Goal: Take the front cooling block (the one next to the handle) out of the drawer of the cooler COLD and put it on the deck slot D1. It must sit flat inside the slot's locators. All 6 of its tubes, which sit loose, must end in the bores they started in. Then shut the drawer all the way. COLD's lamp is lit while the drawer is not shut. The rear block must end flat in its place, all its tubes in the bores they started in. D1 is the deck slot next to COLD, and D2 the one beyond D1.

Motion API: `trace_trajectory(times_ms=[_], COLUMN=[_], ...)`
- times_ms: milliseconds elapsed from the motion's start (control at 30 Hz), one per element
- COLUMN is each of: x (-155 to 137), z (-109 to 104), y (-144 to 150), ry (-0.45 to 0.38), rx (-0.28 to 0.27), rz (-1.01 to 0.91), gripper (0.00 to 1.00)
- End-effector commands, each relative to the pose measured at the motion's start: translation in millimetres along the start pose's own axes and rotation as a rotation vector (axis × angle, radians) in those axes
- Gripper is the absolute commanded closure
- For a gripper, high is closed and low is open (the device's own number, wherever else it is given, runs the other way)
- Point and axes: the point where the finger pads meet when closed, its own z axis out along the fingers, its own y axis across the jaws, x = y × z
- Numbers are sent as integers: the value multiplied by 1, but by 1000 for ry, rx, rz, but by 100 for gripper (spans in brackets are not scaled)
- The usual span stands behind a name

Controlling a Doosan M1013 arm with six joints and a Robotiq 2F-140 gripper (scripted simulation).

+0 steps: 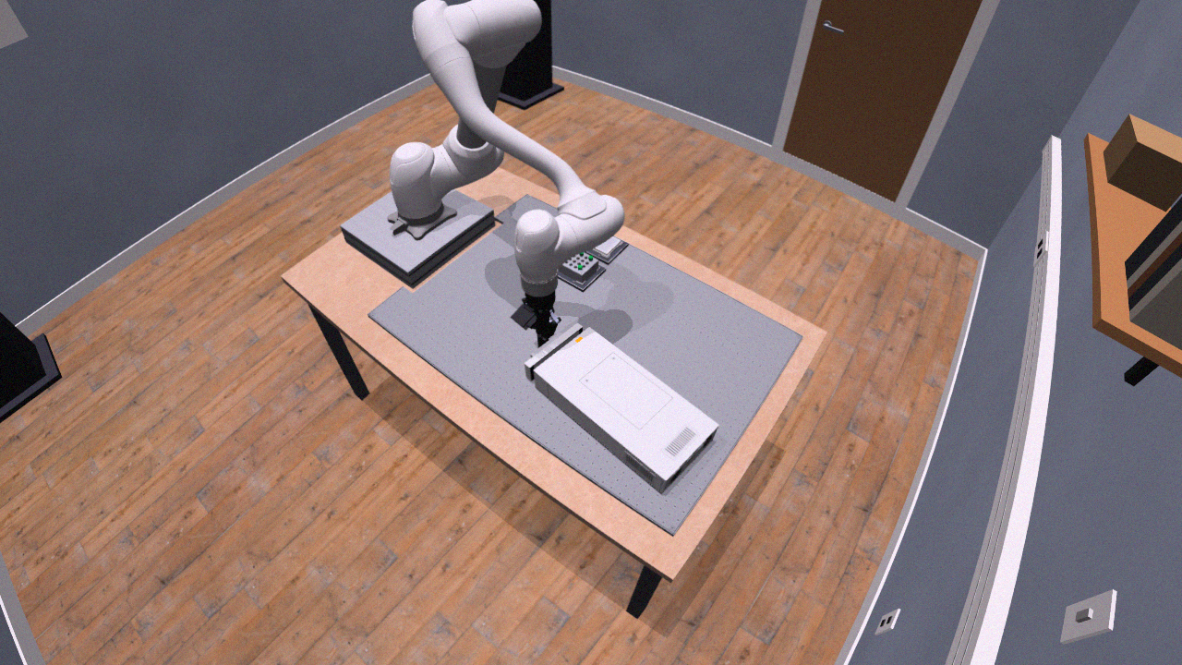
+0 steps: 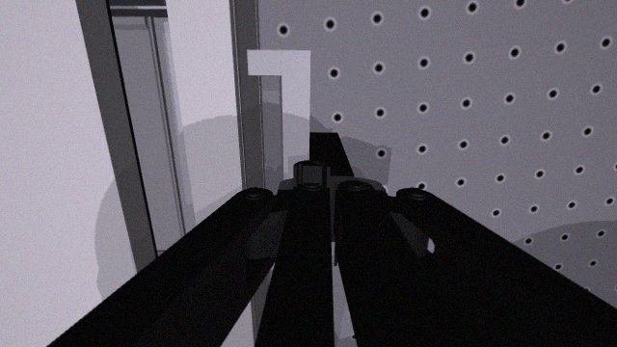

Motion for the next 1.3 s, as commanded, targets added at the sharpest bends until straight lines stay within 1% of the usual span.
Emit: trace_trajectory(times_ms=[0,1267], x=[0,0], z=[-1,-1], y=[-2,-13], ry=[0,0], rx=[2,2], rz=[0,0], gripper=[90,90])
